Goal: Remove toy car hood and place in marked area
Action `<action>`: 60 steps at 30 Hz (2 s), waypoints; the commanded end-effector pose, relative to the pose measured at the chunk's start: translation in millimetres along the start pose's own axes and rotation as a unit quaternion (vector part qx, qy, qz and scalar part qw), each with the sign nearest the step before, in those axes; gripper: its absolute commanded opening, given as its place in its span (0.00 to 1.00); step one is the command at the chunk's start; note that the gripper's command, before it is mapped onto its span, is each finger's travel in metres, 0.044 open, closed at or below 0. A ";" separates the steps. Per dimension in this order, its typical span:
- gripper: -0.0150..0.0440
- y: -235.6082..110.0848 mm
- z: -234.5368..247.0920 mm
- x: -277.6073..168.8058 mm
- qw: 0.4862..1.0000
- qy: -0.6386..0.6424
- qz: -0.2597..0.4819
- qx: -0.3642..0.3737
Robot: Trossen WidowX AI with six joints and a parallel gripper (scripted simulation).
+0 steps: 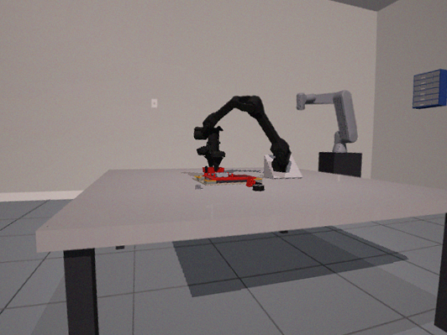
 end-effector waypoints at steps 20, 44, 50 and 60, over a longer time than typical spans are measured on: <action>0.25 12.0 0.2 -0.8 1.000 0.004 0.000 0.003; 0.39 18.9 0.3 0.2 1.000 0.000 0.000 0.000; 0.65 18.9 0.3 0.2 1.000 0.000 0.000 0.000; 1.00 13.2 -0.1 0.9 1.000 0.000 0.000 0.000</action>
Point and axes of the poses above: the point midway between the two fingers, 35 mm back from their tips, its own y axis out along the fingers, its own z axis across the jaws, x = y × z, the point moved 7 cm from there along -y, back along the fingers, and after that the axes turned 11 degrees about y, right-handed, at the moved point
